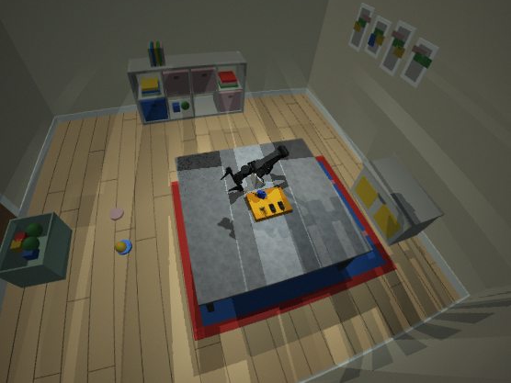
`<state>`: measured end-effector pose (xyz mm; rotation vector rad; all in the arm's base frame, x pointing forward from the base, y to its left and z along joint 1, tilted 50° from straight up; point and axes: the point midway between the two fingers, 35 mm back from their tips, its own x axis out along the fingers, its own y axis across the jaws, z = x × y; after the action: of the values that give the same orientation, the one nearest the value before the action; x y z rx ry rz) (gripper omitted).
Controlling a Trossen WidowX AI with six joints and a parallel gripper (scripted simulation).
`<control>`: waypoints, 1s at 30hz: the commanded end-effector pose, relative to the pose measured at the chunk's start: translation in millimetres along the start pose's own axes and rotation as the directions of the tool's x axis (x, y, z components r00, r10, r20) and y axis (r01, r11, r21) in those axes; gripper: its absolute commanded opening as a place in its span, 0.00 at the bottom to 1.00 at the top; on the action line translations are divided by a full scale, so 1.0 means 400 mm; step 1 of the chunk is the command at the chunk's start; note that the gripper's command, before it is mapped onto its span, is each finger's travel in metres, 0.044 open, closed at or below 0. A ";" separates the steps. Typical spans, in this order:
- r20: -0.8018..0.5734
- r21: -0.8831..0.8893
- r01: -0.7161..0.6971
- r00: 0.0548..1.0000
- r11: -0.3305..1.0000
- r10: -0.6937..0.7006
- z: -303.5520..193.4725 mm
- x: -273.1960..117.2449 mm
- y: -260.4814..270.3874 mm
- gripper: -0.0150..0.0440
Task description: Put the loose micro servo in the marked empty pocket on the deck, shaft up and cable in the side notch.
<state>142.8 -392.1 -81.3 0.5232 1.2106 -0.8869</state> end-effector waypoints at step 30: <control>-0.434 0.703 0.026 0.807 0.711 0.400 -0.239 -0.174 0.262 1.00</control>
<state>166.3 -257.2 -60.1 1.4803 1.2593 -0.9916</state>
